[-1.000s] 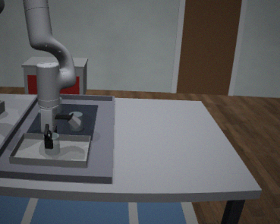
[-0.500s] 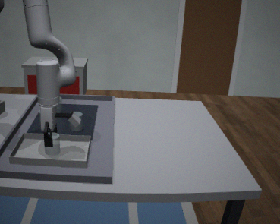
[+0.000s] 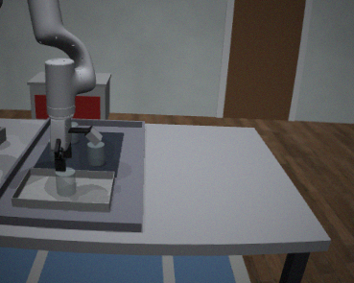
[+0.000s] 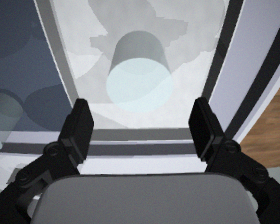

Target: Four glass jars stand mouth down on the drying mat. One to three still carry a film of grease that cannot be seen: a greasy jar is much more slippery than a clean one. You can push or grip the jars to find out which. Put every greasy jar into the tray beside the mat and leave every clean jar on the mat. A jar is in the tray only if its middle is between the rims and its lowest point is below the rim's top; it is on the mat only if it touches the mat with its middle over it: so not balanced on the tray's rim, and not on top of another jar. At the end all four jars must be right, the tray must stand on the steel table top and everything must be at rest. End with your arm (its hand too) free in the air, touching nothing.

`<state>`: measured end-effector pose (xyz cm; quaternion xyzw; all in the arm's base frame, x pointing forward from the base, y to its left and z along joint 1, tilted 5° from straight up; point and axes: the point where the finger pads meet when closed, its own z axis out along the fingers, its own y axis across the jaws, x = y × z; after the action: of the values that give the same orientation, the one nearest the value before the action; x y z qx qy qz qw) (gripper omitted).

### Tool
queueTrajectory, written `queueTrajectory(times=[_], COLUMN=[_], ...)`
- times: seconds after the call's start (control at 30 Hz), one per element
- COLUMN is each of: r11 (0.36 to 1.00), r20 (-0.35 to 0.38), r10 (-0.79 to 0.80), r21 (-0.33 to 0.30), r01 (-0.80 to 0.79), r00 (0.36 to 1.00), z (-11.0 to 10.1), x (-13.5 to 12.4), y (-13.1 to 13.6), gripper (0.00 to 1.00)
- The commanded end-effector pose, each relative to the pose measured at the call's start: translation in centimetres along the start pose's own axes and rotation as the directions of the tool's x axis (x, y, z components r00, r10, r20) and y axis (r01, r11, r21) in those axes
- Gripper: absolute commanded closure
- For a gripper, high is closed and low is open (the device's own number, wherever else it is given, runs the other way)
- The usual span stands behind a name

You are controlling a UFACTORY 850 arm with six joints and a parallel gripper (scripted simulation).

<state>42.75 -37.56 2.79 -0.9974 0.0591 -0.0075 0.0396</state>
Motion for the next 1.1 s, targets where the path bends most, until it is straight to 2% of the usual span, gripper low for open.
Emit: queueTrajectory(times=[0.0, 0.3, 1.07], r11=[1.0, 1.0, 1.0], r20=[-0.001, -0.001, -0.001], r10=[0.0, 0.0, 0.0], r21=[-0.001, -0.001, -0.001], r01=[0.0, 0.0, 0.0], r00=[1.0, 1.0, 1.0], z=[-1.8, -4.5, -4.5], x=[0.1, 0.1, 0.1], y=[0.0, 0.0, 0.0], gripper=[0.0, 0.0, 0.0])
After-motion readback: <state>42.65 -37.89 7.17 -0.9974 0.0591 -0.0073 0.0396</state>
